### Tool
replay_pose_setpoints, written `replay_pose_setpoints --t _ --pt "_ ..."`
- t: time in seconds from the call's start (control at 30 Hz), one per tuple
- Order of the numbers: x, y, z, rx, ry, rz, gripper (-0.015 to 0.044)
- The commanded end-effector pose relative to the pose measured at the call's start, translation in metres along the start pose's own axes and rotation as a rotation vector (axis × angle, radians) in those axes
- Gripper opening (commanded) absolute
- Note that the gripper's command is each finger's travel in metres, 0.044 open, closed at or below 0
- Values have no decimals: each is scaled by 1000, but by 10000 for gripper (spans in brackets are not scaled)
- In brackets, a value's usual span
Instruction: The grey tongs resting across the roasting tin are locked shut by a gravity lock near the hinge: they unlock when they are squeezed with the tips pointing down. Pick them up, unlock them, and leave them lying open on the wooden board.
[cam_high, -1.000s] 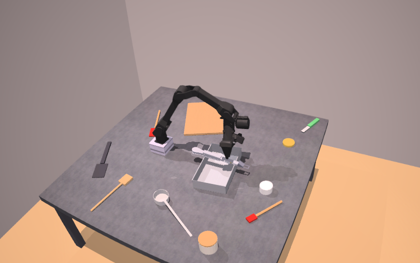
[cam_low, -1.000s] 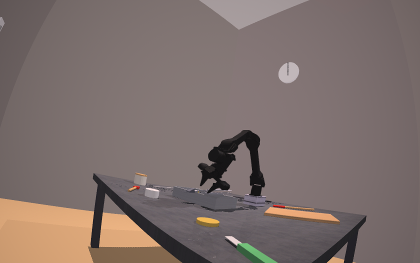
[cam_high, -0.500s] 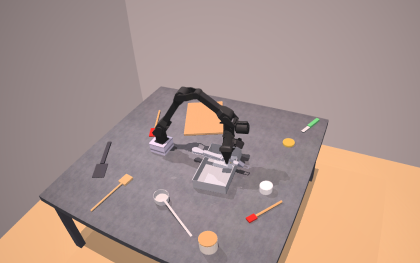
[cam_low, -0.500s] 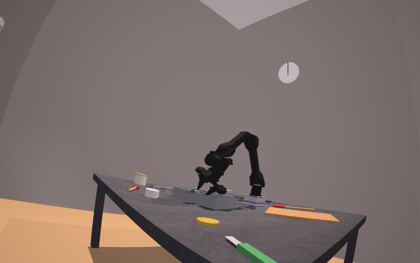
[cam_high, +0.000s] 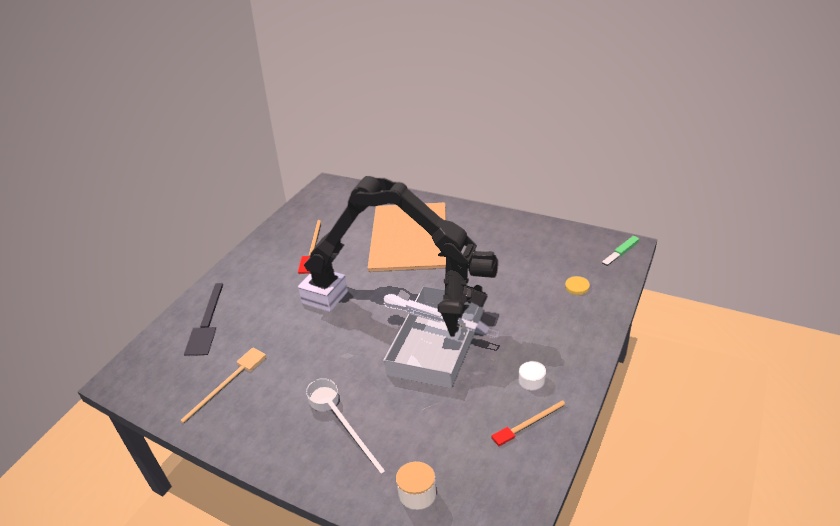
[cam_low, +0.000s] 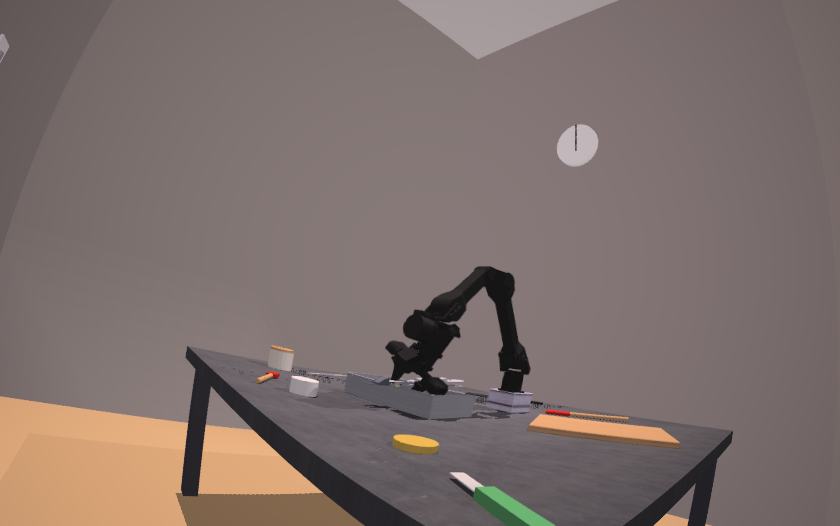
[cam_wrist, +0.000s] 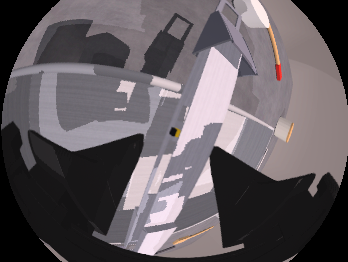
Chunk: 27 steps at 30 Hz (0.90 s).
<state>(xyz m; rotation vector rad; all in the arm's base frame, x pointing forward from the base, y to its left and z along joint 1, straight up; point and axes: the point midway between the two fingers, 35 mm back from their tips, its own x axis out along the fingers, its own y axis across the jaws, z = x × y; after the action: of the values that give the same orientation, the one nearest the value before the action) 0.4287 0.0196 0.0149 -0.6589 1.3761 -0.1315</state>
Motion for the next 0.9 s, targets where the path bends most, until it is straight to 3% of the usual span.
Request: replay_pose_setpoints --t 0.0,0.03,0.2,0.73,0.87 --pt "5 1 -2 -8 8 2 260" --pt "5 1 -2 -8 8 2 260" --pt "2 0 -1 0 2 0 129" --pt "2 0 -1 0 2 0 22" --pt "2 0 -1 0 2 0 -83"
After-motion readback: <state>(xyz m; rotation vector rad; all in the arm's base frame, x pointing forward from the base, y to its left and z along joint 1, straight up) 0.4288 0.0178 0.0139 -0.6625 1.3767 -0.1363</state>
